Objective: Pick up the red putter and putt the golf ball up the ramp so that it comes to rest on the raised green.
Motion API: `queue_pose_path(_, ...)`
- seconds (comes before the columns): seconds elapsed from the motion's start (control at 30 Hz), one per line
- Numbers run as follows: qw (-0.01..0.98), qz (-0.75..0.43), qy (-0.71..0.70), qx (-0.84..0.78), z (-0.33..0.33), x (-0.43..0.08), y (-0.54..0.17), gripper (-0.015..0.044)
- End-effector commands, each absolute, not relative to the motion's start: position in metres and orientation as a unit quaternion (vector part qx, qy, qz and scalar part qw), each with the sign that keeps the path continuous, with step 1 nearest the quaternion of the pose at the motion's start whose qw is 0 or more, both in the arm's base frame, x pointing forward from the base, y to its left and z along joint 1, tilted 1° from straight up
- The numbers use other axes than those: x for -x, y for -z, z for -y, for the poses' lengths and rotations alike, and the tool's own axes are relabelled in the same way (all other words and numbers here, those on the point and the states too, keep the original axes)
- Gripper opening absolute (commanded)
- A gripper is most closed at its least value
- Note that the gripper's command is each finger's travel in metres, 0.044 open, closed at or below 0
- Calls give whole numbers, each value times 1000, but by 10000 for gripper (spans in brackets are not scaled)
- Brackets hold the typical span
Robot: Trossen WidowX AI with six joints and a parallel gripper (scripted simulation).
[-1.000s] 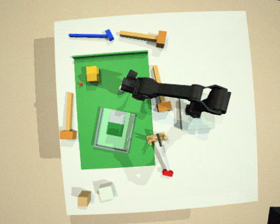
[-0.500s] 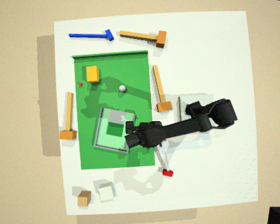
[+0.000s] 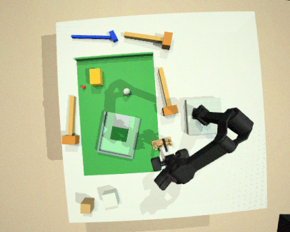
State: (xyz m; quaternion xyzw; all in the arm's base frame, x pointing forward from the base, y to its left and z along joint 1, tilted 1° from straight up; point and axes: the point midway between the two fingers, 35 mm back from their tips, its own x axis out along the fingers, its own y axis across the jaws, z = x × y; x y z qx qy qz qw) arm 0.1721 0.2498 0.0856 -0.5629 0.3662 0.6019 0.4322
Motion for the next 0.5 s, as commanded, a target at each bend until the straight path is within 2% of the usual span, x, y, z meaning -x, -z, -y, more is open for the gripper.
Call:
queue_pose_path(0.0,424,-365,-613,558,-256,-163,-86,440)
queue_pose_path(0.47,424,-365,-613,558,-256,-164,-55,440)
